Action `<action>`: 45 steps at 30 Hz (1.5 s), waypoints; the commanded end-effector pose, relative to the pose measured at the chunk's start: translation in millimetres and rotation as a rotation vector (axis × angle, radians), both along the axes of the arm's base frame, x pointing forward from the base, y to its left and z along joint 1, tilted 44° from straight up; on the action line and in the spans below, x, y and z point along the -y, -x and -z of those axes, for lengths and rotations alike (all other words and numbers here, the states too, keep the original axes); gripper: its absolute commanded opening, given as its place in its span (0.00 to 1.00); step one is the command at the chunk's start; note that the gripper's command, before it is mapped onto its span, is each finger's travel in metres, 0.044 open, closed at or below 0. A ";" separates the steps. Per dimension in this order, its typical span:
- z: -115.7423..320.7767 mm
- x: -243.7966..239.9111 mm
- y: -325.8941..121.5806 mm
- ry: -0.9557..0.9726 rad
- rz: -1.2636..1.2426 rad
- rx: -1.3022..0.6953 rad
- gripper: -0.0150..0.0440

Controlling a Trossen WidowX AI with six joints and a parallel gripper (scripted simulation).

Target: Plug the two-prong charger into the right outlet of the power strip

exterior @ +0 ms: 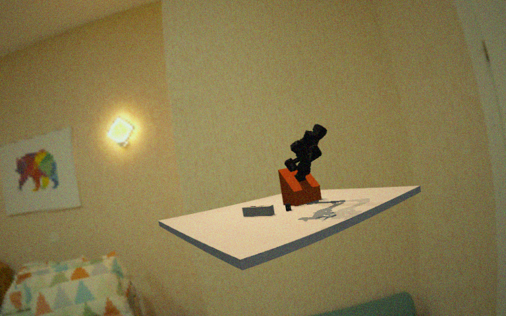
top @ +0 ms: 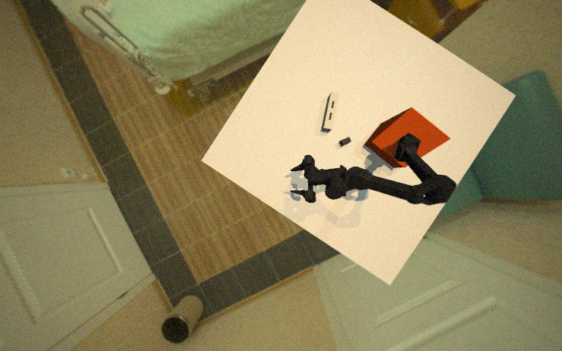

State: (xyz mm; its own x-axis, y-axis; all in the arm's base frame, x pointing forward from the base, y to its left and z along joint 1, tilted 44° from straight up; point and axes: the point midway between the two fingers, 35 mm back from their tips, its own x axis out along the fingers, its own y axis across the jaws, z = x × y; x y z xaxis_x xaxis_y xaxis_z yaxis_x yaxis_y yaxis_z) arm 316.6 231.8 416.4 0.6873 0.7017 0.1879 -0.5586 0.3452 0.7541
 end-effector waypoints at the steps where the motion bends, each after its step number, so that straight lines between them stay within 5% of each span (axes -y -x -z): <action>1: 32.4 0.6 -11.8 0.125 0.013 -0.015 1.00; 23: 177.1 32.1 -29.8 0.693 -0.062 -0.069 1.00; 45: 292.3 73.5 11.6 1.049 -0.372 -0.115 1.00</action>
State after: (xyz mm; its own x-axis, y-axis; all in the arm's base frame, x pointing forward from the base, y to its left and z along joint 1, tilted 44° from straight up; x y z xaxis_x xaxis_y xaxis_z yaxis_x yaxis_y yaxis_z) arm 314.5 164.2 141.9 0.4294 0.6446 -0.6326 -0.6819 0.6907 0.2409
